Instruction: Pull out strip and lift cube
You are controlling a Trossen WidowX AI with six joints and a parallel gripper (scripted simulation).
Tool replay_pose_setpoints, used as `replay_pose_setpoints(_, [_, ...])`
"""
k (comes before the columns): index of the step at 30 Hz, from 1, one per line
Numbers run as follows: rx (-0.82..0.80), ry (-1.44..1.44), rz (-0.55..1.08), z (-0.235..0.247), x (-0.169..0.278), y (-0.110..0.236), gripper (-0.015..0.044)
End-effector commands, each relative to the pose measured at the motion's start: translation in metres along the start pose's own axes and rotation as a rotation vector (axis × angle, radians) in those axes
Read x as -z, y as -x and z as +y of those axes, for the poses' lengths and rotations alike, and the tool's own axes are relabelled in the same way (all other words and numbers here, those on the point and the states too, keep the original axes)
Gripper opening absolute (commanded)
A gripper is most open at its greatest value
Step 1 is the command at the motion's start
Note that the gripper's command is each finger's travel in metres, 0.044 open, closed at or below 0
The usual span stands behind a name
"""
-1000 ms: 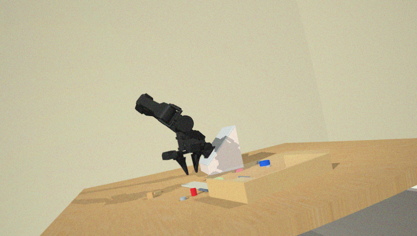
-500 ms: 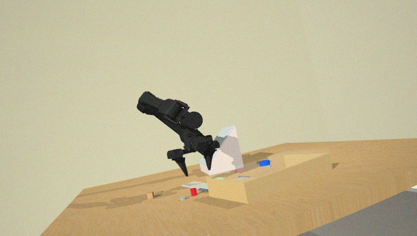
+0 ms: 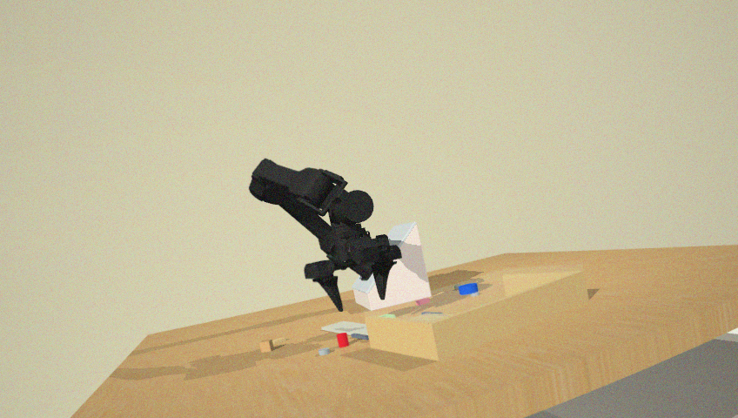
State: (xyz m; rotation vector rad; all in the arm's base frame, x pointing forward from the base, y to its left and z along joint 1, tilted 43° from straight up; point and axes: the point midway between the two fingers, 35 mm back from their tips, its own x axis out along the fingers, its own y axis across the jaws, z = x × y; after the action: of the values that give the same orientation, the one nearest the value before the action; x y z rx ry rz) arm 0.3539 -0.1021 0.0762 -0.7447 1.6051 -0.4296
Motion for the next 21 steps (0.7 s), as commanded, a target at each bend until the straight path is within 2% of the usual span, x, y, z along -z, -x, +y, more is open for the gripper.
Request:
replay_pose_setpoints(1, [0.002, -0.006, -0.005, -0.001, -0.015, 0.003, 0.044])
replay_pose_setpoints(21, [0.002, -0.009, -0.008, -0.005, -0.081, 0.015, 0.044])
